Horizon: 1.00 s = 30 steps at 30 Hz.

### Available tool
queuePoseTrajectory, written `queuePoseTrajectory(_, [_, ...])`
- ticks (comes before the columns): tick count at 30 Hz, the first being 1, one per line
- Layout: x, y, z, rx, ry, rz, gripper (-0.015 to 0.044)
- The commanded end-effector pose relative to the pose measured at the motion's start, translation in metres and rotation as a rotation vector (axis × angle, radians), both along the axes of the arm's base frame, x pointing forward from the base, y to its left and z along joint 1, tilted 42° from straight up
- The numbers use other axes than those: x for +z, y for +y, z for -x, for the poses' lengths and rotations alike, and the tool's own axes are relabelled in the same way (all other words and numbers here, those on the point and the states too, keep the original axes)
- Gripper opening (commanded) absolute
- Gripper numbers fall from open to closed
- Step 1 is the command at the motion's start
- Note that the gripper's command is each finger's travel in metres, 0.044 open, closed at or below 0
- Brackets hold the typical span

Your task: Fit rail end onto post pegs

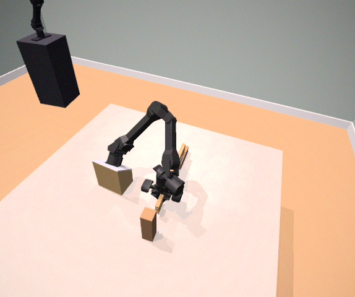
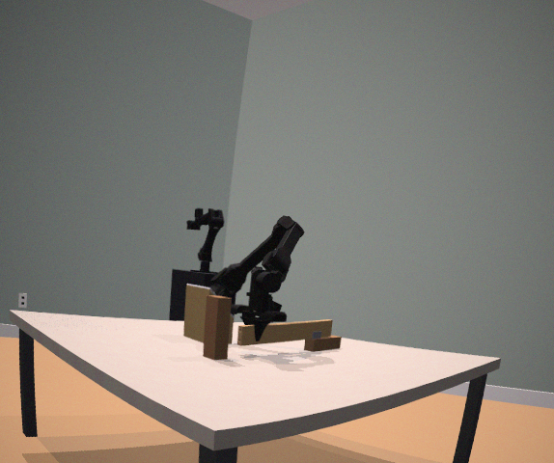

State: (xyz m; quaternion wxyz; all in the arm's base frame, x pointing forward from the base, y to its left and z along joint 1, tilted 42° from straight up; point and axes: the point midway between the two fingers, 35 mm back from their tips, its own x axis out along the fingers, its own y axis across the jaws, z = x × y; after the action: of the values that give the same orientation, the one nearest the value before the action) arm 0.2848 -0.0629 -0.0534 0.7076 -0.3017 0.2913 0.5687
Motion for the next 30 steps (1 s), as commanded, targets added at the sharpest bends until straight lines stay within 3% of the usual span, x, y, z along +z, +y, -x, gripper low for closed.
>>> queuePoseTrajectory(1, [0.0038, -0.0037, -0.0012, -0.007, -0.009, -0.003, 0.0])
queuePoseTrajectory(30, [0.0065, -0.006, 0.0002, -0.007, -0.009, -0.003, 0.0])
